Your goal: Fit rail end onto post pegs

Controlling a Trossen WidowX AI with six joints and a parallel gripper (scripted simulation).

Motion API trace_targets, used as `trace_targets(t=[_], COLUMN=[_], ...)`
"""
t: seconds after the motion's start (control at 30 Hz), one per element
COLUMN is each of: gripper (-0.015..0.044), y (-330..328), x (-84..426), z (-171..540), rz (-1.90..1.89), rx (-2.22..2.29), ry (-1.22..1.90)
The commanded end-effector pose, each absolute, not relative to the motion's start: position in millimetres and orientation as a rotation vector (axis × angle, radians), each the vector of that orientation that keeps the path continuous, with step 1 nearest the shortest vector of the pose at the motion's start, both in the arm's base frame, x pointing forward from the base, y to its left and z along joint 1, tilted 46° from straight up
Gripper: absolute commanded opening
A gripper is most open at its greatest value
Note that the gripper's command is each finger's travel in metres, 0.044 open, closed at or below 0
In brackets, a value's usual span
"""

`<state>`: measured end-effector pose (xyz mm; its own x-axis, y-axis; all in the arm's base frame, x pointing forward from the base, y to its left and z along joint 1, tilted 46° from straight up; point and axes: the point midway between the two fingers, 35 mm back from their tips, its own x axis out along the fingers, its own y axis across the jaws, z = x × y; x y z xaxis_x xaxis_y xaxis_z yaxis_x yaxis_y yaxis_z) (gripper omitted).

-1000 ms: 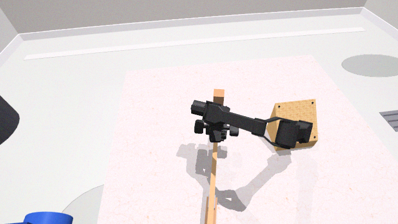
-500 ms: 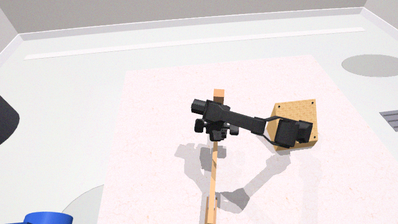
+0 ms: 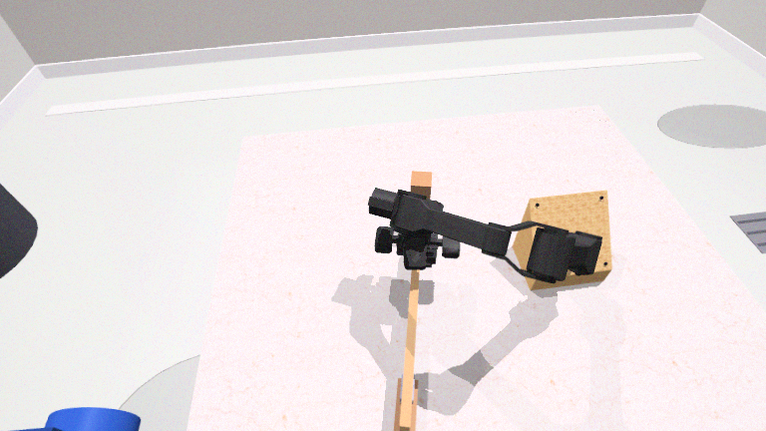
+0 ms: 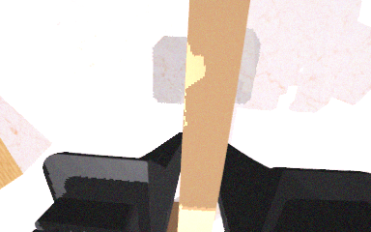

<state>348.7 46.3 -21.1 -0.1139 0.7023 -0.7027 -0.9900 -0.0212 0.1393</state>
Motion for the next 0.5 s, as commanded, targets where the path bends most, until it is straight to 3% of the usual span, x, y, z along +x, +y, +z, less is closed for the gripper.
trace_targets(t=[0.0,0.47], gripper=[0.0,0.0], y=[44.1,41.6], x=[349.2,348.9], z=[-21.8,-25.7], rz=[1.551,1.551], rx=[-0.525,-0.525], ry=[0.719,0.719])
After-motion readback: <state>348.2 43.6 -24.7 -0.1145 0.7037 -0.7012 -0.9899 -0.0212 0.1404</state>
